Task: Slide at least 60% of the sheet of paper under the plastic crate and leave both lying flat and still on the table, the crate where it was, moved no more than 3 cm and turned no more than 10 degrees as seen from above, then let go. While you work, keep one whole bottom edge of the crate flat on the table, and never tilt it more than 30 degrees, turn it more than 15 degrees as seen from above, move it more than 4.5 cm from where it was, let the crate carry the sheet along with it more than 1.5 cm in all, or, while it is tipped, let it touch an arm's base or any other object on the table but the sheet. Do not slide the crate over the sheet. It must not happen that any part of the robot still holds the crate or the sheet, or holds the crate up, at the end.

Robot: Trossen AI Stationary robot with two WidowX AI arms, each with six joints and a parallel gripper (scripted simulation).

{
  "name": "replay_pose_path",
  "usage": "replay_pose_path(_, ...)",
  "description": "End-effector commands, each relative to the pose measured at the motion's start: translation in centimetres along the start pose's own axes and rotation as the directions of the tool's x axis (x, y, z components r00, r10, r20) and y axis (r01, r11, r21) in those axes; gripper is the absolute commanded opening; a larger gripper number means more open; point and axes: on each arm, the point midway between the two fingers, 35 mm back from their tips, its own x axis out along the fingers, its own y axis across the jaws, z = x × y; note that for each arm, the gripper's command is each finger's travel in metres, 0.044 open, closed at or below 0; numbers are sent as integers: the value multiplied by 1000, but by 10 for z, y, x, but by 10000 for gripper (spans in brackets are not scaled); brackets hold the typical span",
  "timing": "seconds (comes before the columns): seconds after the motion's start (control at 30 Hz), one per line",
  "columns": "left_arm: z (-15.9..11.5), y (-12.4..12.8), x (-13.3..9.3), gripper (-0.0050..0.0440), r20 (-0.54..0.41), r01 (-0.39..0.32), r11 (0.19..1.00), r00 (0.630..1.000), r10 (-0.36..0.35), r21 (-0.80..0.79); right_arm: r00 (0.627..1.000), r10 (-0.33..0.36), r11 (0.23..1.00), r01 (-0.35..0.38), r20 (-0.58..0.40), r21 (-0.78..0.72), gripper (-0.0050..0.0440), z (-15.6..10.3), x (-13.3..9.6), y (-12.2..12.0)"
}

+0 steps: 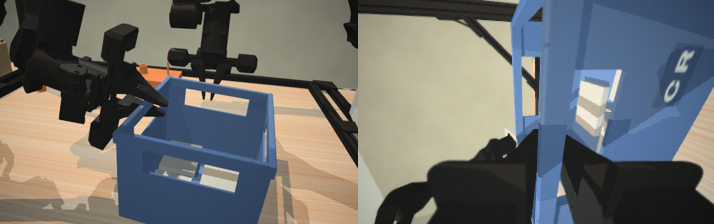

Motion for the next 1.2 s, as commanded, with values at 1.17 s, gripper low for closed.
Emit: replay_pose_path(1.17,0,51,-7,0,1,-68,996,998,69,-51,1000,-2,1000,2,-4,3,60,-1,0,0)
